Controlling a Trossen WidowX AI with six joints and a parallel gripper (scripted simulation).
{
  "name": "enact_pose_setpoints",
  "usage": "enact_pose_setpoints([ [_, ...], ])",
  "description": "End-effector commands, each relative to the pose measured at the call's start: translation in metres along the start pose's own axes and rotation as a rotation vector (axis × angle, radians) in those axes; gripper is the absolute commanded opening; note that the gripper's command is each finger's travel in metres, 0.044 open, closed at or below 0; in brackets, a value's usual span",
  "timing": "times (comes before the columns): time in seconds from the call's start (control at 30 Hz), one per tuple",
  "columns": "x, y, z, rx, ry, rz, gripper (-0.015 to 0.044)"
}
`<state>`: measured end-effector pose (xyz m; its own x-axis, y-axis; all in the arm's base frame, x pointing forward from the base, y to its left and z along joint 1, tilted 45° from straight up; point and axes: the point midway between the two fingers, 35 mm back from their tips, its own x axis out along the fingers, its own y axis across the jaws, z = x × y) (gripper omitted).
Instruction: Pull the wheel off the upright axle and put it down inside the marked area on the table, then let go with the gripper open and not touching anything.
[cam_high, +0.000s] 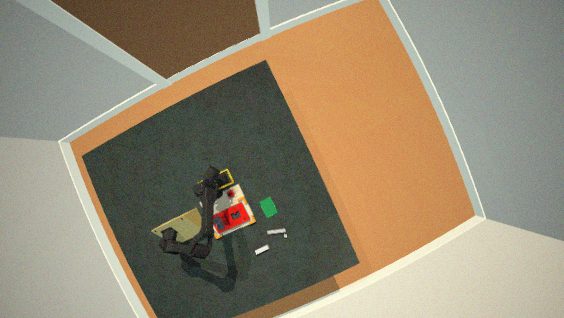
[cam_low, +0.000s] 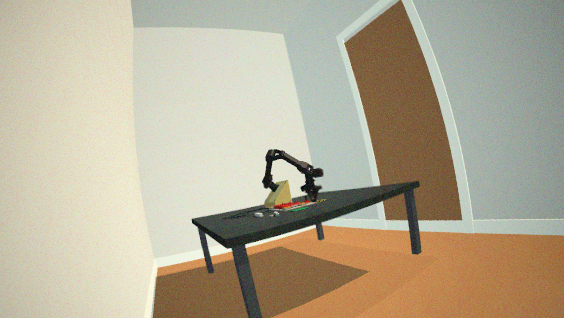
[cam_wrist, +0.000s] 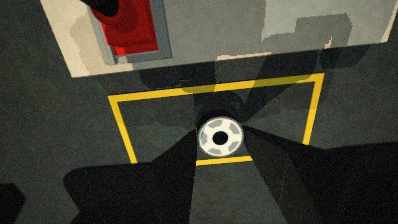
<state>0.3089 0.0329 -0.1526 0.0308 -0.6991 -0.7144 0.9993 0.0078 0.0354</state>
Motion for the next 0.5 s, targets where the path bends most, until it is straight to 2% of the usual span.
enact_pose_setpoints([
  [0.0, 0.0, 0.0, 0.0, 0.0, 0.0, 0.0, 0.0026],
  [0.33, -0.002, 0.0, 0.0, 0.0, 0.0, 0.0, 0.0289],
  [0.47, -0.023, 0.001, -0.001, -0.002, 0.002, 0.003, 0.03],
])
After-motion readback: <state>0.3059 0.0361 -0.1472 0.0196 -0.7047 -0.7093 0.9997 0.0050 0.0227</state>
